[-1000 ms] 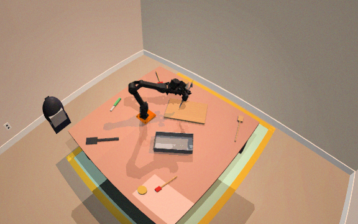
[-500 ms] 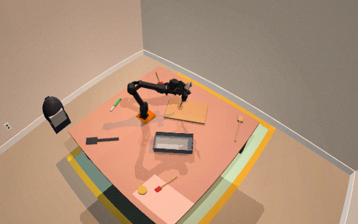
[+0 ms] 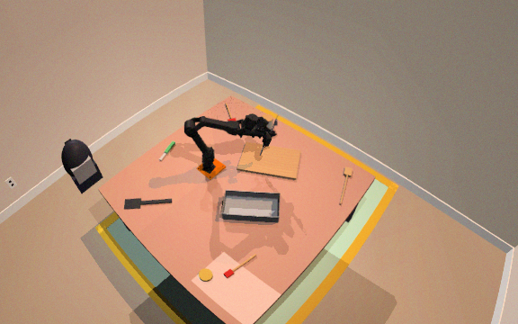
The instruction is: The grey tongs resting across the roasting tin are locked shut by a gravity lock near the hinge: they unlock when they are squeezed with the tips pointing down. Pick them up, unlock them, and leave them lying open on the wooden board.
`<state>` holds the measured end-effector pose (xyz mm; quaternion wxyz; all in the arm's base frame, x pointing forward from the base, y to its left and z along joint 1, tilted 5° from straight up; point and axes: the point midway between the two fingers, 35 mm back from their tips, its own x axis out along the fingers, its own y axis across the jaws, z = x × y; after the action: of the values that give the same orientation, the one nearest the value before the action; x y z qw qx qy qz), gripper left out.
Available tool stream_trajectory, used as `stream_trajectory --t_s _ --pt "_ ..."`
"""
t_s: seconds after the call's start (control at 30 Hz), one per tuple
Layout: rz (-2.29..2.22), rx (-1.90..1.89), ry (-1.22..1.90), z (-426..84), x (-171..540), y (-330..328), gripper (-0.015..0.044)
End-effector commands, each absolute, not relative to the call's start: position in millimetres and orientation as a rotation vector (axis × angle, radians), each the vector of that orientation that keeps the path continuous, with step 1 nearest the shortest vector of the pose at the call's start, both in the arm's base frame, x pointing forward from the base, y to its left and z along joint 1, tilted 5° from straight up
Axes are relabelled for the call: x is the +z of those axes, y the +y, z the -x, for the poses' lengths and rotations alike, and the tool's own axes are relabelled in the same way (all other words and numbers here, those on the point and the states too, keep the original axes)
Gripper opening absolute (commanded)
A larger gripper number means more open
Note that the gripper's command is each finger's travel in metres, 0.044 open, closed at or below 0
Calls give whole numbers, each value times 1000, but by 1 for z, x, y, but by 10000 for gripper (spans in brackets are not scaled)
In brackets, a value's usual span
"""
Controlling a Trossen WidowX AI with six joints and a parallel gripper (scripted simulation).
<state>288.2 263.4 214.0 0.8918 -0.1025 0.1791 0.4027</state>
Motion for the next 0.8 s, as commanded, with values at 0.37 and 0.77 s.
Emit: stream_trajectory --t_s 0.37,0.77 --pt "216 838 396 -291 215 267 -150" --pt "266 828 539 -303 208 279 -150"
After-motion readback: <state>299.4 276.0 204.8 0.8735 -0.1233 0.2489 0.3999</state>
